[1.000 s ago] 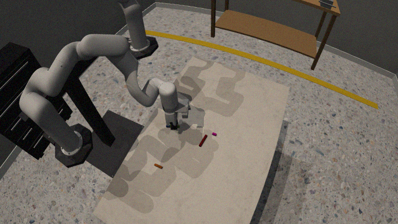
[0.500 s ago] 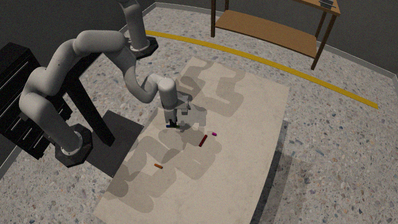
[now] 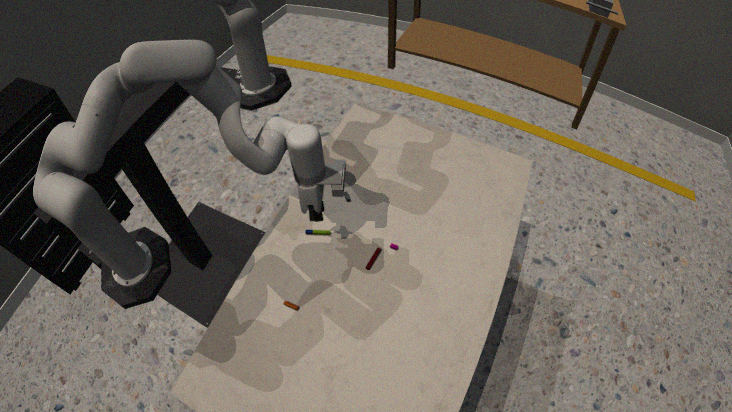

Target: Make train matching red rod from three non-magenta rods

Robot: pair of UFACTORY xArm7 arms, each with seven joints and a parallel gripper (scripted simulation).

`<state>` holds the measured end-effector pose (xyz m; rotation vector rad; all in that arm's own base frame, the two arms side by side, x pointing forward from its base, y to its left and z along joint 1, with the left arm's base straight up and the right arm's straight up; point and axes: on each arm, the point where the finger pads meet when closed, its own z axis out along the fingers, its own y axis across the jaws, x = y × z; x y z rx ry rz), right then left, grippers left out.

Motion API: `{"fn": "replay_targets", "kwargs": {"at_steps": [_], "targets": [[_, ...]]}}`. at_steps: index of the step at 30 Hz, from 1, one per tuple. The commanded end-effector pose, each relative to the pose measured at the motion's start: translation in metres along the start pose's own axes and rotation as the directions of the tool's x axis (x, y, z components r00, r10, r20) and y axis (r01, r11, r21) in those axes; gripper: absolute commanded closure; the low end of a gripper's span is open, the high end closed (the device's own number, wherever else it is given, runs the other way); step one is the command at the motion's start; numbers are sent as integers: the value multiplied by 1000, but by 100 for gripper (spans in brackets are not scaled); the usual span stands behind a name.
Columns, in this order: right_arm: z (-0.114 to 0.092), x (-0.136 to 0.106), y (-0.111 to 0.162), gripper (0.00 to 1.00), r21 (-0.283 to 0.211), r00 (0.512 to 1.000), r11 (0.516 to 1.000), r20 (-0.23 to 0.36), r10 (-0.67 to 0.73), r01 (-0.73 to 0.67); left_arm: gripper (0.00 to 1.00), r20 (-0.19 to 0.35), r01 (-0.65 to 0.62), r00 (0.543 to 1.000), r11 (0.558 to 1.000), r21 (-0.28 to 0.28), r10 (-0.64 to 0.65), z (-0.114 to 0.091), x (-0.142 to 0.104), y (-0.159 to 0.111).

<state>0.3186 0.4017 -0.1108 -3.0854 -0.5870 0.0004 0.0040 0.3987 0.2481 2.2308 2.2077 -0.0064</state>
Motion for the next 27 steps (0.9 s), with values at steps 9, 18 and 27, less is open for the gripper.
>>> {"fn": "replay_targets", "kwargs": {"at_steps": [9, 18, 27], "targets": [[-6, 1, -1, 0, 1, 1000, 1000, -4, 0, 0, 0, -5, 0, 1000, 1000, -1, 0, -2, 1, 0], [-6, 1, -1, 0, 1, 1000, 1000, -4, 0, 0, 0, -5, 0, 1000, 1000, -1, 0, -2, 1, 0], [-9, 1, -1, 0, 1, 1000, 1000, -4, 0, 0, 0, -5, 0, 1000, 1000, -1, 0, -2, 1, 0]]}}
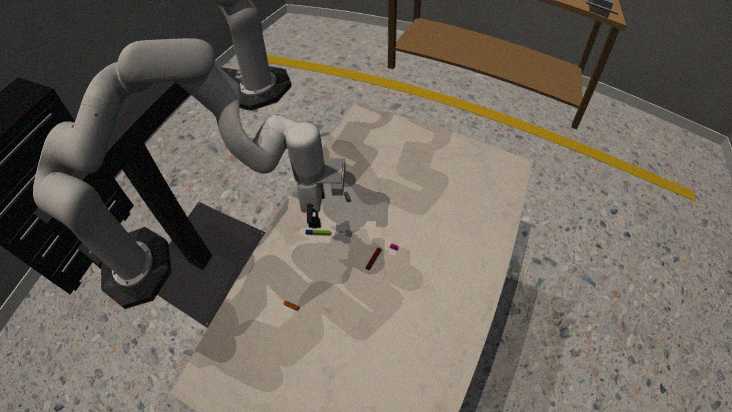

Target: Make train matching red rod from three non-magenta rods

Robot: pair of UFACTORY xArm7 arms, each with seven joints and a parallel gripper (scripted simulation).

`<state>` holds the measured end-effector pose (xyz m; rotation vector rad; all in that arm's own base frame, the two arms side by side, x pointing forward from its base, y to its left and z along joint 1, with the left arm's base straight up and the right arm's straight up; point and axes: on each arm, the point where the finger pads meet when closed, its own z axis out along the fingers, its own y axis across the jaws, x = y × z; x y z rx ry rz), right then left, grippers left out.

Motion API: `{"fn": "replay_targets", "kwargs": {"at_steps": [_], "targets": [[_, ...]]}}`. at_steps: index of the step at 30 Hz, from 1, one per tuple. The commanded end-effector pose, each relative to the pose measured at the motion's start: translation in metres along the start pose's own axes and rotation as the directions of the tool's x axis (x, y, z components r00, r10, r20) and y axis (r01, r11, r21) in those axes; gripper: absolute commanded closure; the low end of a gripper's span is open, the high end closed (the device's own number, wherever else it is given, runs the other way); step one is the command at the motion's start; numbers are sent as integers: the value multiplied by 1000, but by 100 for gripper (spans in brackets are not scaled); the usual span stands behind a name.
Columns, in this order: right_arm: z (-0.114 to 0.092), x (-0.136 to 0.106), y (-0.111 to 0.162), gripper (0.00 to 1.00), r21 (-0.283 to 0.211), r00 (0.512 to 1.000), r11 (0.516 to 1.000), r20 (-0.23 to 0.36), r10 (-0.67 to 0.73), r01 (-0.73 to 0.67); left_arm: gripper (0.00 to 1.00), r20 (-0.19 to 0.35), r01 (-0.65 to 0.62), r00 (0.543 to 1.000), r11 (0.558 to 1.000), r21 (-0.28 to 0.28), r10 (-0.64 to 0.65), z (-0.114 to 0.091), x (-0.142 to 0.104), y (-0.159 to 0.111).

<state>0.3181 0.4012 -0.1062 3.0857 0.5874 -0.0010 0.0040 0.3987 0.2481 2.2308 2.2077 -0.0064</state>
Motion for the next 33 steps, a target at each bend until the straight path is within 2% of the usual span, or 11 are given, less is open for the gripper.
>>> {"fn": "replay_targets", "kwargs": {"at_steps": [1, 6, 20, 33], "targets": [[-6, 2, -1, 0, 2, 1000, 1000, -4, 0, 0, 0, -5, 0, 1000, 1000, -1, 0, -2, 1, 0], [-15, 2, -1, 0, 2, 1000, 1000, -4, 0, 0, 0, -5, 0, 1000, 1000, -1, 0, -2, 1, 0], [-78, 2, -1, 0, 3, 1000, 1000, -4, 0, 0, 0, -5, 0, 1000, 1000, -1, 0, -2, 1, 0], [-85, 2, -1, 0, 3, 1000, 1000, -4, 0, 0, 0, -5, 0, 1000, 1000, -1, 0, -2, 1, 0]]}}
